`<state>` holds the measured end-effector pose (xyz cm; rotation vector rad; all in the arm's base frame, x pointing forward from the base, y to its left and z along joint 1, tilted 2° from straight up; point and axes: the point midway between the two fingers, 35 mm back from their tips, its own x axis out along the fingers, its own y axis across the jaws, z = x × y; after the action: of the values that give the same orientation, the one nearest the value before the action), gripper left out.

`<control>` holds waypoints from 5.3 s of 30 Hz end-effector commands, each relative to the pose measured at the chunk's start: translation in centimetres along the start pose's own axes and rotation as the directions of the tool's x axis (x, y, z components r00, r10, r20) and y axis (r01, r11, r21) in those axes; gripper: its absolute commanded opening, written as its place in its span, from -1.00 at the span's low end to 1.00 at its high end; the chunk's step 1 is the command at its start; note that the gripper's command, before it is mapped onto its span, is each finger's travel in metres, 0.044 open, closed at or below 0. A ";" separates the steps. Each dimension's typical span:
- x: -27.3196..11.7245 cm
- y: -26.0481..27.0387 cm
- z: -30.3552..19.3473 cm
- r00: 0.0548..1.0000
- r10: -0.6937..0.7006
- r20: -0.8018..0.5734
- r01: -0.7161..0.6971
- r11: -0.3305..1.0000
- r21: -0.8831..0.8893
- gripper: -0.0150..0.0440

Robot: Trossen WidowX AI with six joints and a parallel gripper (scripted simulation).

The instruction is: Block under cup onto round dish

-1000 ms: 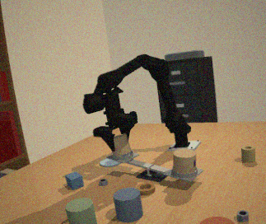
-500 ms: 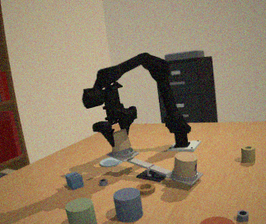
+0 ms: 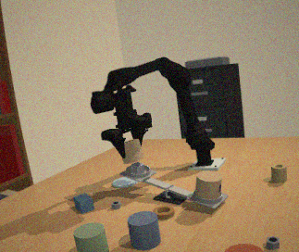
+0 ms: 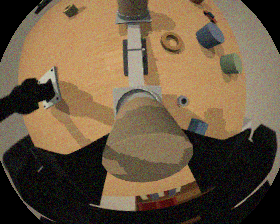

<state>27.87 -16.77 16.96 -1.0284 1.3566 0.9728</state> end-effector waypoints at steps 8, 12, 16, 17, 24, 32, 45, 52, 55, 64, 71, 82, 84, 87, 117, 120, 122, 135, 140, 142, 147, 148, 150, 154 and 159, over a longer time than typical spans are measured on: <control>-1.7 0.1 0.0 1.000 -0.006 -0.006 0.006 1.000 0.006 -0.49; -2.2 0.2 0.0 1.000 -0.006 -0.006 0.006 1.000 0.006 -0.49; -2.7 0.3 0.0 1.000 -0.006 -0.006 0.006 1.000 0.006 -0.49; -2.9 0.3 0.0 1.000 -0.006 -0.006 0.006 1.000 0.006 -0.49; -3.8 0.5 0.1 1.000 -0.006 -0.006 0.006 1.000 0.006 -0.49; -3.5 0.6 0.2 1.000 0.001 0.000 -0.001 1.000 0.000 -0.49; -3.5 0.6 0.2 1.000 0.001 0.000 -0.001 1.000 0.000 -0.49; -3.5 0.6 0.2 1.000 0.001 0.000 -0.001 1.000 0.000 -0.49; -3.5 0.6 0.2 1.000 0.001 0.000 -0.001 1.000 0.000 -0.49; -3.5 0.6 0.2 1.000 0.001 0.000 -0.001 1.000 0.000 -0.49; -3.5 0.6 0.2 1.000 0.001 0.000 -0.001 1.000 0.000 -0.49; -3.4 0.6 0.1 1.000 0.001 0.000 -0.001 1.000 0.000 -0.49; -3.1 0.8 -0.7 1.000 0.000 0.000 0.000 1.000 0.000 -0.49; -2.4 1.4 -2.4 1.000 0.000 -0.001 0.000 1.000 0.001 -0.49; 4.5 12.7 -15.7 1.000 0.001 -0.018 -0.001 1.000 0.011 -0.49; 5.2 14.1 -16.5 1.000 0.004 -0.019 -0.003 1.000 0.008 -0.49; 5.4 14.7 -16.7 1.000 0.005 -0.019 -0.005 1.000 0.006 -0.49; 9.1 14.8 -16.9 1.000 0.005 -0.020 -0.005 1.000 0.005 -0.49; 9.5 14.8 -16.9 1.000 0.005 -0.020 -0.005 1.000 0.005 -0.49; 9.7 14.8 -16.9 1.000 0.005 -0.020 -0.005 1.000 0.005 -0.49; 10.4 14.8 -16.9 1.000 0.005 -0.020 -0.005 1.000 0.005 -0.49; 10.6 14.8 -16.9 1.000 0.005 -0.020 -0.005 1.000 0.005 -0.49; 10.9 14.8 -16.9 1.000 0.005 -0.020 -0.005 1.000 0.005 -0.49; 10.8 14.8 -16.9 1.000 0.011 -0.017 -0.011 1.000 0.011 -0.31; 10.8 14.8 -16.9 1.000 0.011 -0.017 -0.011 1.000 0.011 0.13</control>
<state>8.88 -29.22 6.68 -1.0251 1.3814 0.9653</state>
